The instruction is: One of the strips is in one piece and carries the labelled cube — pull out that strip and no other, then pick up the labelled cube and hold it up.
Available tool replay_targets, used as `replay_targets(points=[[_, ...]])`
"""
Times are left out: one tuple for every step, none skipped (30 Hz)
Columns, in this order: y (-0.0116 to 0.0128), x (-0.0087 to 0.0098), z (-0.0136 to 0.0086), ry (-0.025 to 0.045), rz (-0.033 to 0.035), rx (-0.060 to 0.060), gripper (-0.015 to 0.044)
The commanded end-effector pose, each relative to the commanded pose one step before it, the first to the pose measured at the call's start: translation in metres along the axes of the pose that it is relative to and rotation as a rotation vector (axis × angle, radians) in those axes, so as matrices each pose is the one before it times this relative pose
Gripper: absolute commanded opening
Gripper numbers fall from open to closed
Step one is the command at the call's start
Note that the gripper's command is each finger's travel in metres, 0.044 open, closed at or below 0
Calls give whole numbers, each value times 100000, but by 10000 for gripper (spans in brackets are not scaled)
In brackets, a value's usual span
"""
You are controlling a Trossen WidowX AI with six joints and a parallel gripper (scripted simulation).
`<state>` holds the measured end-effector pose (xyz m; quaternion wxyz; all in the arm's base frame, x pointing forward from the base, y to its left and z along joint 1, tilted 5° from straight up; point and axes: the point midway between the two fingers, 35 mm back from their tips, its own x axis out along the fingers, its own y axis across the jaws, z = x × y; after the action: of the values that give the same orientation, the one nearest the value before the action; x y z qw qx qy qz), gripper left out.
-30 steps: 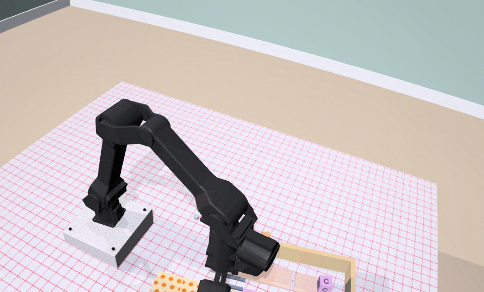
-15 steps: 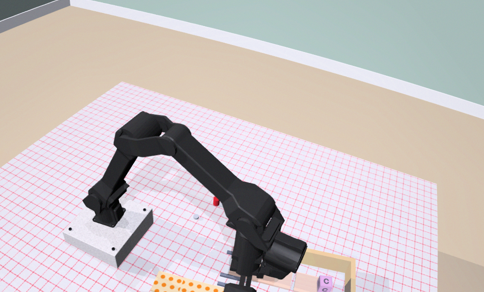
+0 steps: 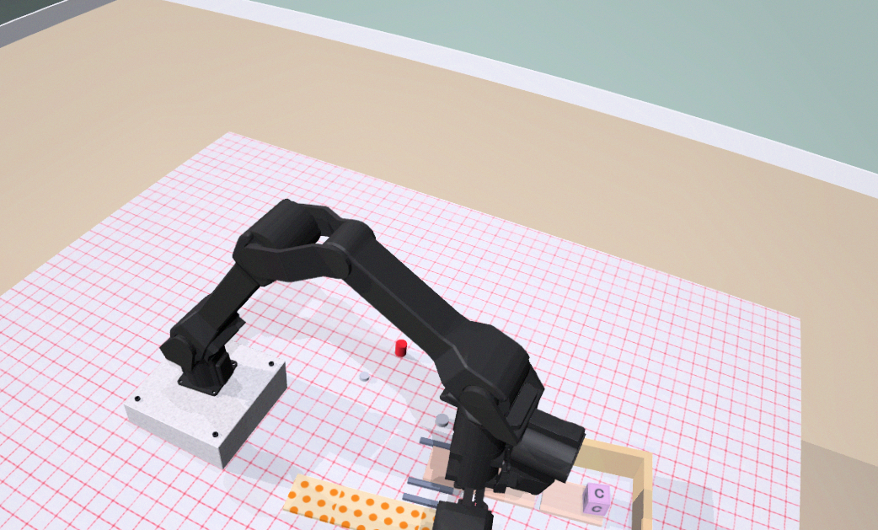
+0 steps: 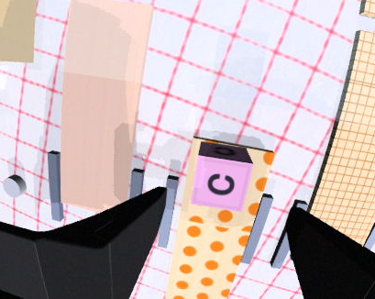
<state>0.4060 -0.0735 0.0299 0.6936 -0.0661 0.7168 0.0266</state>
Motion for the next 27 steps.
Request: replay_targets(points=[[111,1018,14,531,574,597,250],[0,164,4,0,-1,0,250],[0,164,3,0,-1,0,250],[1,164,2,0,-1,0,250],[2,164,2,0,-1,0,250],[2,164,1,1,0,0,250],[3,164,0,1,0,0,250],[3,164,-1,1,0,0,250],[3,164,-1,1,0,0,250],[3,163,-2,1,0,0,250],[4,163,-3,1,0,0,250],[4,163,-4,1,0,0,250],[4,163,-5,1,0,0,250],[4,163,-5,1,0,0,250],[4,163,-6,1,0,0,250],[5,163,-7,1,0,0,250],[5,163,-8,1,0,0,250],[5,162,-8,1,0,0,250],[5,162,-9,1,0,0,250],[6,162,-10,2,0,0,250],[6,162,-11,2,0,0,250],[6,162,-12,2,0,0,250],[6,161,-12,2,0,0,250],[5,130,-10,1,0,0,250],[3,78,-7,1,0,0,250],[1,26,-2,0,0,0,250],[0,0,0,0,0,0,250]])
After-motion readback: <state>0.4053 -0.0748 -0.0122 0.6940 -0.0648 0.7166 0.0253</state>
